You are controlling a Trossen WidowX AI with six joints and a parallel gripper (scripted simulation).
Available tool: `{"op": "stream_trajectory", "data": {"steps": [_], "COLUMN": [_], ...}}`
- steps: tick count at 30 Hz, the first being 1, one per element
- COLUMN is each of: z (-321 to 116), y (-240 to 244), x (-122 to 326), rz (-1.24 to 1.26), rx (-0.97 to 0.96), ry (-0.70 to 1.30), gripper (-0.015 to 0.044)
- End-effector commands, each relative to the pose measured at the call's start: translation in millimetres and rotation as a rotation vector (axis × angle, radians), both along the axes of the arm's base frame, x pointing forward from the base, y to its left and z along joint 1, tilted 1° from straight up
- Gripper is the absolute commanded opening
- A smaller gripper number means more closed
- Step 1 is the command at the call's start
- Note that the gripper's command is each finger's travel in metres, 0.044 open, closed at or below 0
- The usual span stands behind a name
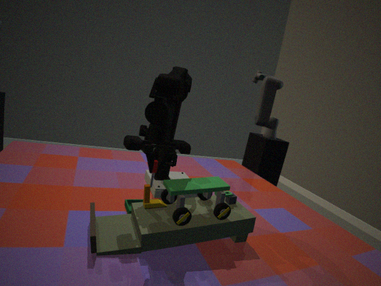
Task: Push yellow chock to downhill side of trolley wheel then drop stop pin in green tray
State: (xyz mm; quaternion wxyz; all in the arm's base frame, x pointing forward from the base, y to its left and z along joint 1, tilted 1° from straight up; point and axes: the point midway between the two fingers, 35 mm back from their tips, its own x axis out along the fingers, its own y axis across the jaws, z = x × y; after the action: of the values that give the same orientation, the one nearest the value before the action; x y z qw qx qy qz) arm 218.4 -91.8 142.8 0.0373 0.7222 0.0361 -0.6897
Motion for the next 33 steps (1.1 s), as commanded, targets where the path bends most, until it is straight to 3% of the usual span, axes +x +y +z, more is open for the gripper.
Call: {"op": "stream_trajectory", "data": {"steps": [1, 10, 33], "z": [-3, -22, -72], "y": [0, -1, -23], "x": [-2, -22, -15], "rz": [-0.013, -0.013, -0.02], "rx": [-0.004, -0.004, -0.177], "ry": [0.004, 0.007, -0.014], "gripper": [0.0, 0.0, 0.0]}}
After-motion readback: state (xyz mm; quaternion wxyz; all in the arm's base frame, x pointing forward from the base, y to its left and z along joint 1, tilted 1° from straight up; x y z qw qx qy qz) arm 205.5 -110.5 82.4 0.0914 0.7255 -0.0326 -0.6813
